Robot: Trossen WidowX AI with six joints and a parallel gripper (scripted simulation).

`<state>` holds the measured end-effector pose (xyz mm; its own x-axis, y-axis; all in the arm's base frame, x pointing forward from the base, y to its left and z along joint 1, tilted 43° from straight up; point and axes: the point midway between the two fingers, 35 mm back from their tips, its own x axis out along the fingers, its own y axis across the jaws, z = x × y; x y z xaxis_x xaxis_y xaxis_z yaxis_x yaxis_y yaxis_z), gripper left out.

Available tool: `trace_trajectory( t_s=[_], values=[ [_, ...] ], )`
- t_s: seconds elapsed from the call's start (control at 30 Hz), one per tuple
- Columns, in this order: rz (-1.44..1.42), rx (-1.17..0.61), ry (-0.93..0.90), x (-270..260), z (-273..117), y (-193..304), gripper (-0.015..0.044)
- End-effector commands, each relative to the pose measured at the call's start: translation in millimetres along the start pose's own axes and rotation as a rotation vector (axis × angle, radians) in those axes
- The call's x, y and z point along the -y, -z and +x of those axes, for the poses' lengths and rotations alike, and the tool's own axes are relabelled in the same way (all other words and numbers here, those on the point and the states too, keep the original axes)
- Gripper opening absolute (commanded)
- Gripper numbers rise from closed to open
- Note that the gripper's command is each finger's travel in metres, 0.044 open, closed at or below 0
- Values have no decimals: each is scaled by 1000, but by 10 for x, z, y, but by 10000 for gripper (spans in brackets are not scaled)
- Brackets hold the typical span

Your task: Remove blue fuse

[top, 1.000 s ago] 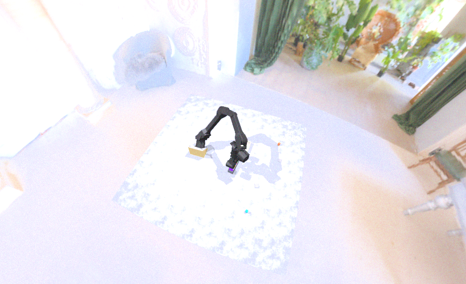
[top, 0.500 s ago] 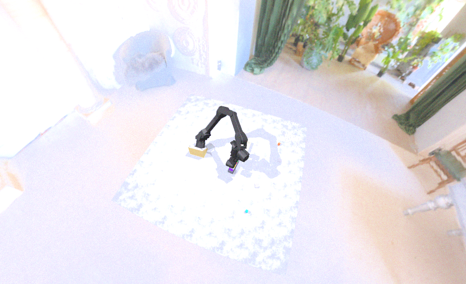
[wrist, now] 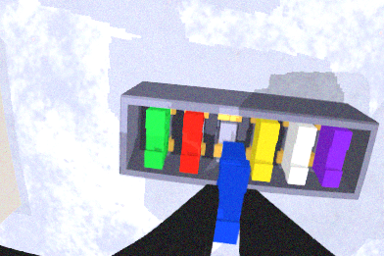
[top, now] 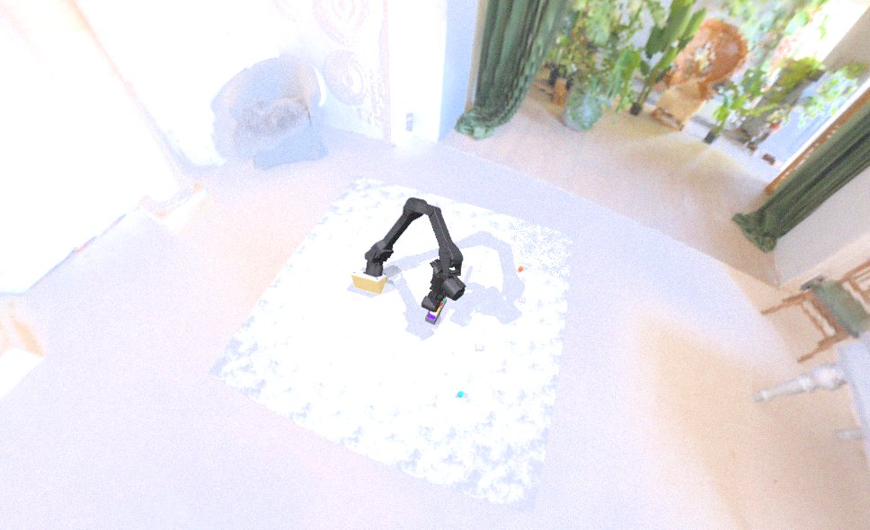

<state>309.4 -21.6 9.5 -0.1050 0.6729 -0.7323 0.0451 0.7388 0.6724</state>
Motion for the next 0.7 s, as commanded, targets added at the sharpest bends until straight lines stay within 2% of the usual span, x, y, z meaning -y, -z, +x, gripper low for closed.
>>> trace_trajectory(
  t_s=[0.0,0.23,0.67],
  values=[
    [-6,0,6,3,-81,-7,0],
    [-6,0,8,-46,-123,-16,0],
    [-2,7,22,-1060,-137,-51,0]
  ],
)
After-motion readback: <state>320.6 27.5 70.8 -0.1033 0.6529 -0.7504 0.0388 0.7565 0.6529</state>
